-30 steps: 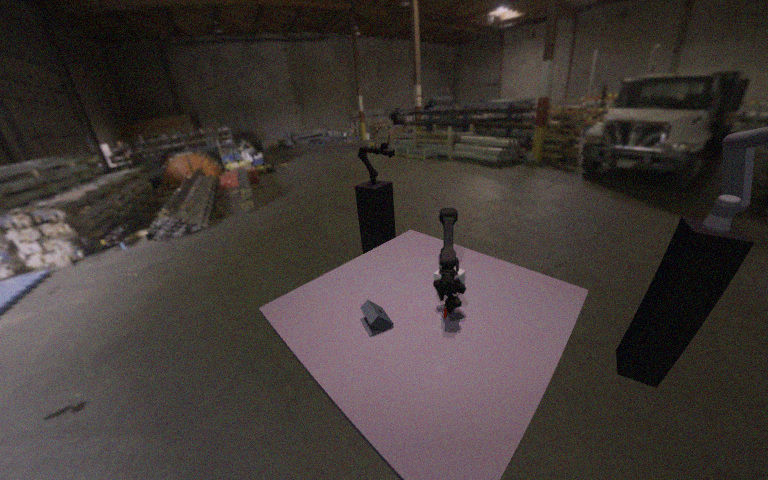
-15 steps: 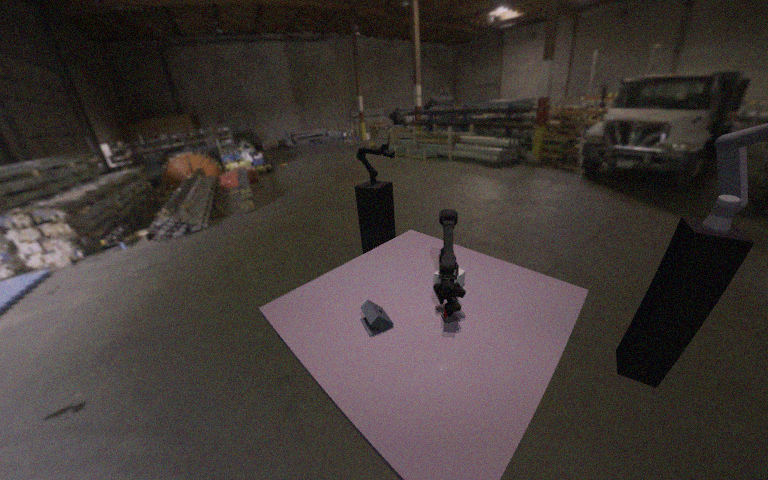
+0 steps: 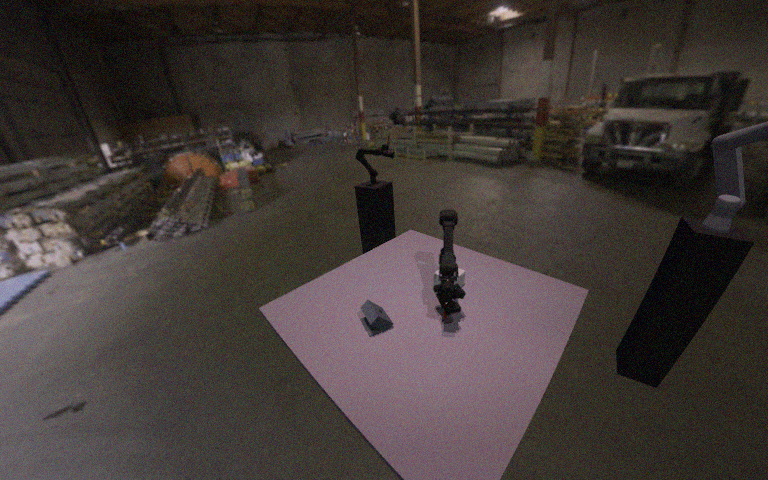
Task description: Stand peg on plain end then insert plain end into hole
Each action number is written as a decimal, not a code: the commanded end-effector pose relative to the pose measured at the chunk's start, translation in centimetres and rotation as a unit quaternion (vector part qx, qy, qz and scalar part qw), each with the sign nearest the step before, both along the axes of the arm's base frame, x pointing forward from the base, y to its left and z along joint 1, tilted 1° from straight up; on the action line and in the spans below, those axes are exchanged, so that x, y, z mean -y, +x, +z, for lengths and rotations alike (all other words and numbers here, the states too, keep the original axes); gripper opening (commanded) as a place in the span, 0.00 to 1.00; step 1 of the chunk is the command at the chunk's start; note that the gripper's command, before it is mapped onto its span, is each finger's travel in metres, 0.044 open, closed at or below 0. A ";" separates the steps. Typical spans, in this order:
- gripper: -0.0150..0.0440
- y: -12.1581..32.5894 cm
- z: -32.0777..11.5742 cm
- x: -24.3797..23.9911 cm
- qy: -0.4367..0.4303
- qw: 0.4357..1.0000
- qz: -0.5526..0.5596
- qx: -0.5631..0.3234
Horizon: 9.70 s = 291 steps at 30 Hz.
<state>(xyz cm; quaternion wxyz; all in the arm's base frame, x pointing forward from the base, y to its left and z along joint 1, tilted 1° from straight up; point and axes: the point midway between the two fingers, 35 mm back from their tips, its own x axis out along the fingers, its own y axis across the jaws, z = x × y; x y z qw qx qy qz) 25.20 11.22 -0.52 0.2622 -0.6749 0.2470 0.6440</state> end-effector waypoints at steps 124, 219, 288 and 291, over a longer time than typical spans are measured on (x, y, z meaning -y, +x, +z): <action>0.25 7.6 8.7 15.1 0.065 0.813 -0.470 0.338; 0.25 12.4 5.4 22.4 0.085 0.714 -0.556 0.417; 0.25 14.4 3.7 23.5 0.084 0.713 -0.558 0.417; 0.25 14.6 3.6 23.6 0.084 0.713 -0.558 0.417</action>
